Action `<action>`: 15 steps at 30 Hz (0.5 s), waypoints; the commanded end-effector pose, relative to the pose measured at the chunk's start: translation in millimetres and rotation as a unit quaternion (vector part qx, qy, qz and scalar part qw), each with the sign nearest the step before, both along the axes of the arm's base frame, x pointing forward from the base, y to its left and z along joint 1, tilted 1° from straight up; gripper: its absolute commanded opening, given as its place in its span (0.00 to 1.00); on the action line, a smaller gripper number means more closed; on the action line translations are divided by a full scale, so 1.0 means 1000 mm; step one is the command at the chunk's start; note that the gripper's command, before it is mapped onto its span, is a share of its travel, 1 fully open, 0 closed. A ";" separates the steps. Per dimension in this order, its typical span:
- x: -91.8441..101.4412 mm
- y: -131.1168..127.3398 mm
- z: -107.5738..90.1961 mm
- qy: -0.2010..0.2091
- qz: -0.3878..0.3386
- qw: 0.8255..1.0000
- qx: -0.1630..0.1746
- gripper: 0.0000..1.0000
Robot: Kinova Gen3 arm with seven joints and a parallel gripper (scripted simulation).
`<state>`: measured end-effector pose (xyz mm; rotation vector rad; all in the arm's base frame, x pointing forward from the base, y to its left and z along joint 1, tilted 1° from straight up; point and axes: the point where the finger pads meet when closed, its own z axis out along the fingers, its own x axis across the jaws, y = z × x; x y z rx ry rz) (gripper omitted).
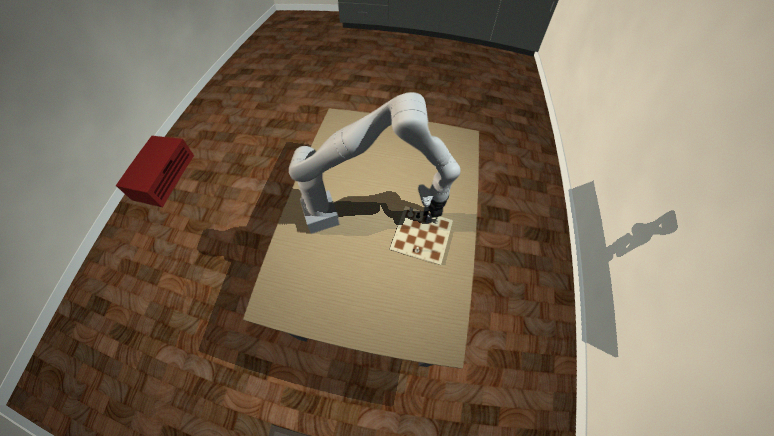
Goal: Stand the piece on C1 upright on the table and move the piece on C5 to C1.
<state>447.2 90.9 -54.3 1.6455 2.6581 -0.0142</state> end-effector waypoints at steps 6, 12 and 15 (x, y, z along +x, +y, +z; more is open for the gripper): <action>0.001 0.000 0.001 -0.001 0.000 1.000 0.000 0.00; 0.001 0.000 0.001 -0.001 0.000 1.000 0.000 0.00; 0.001 0.000 0.001 -0.001 0.000 1.000 0.000 0.00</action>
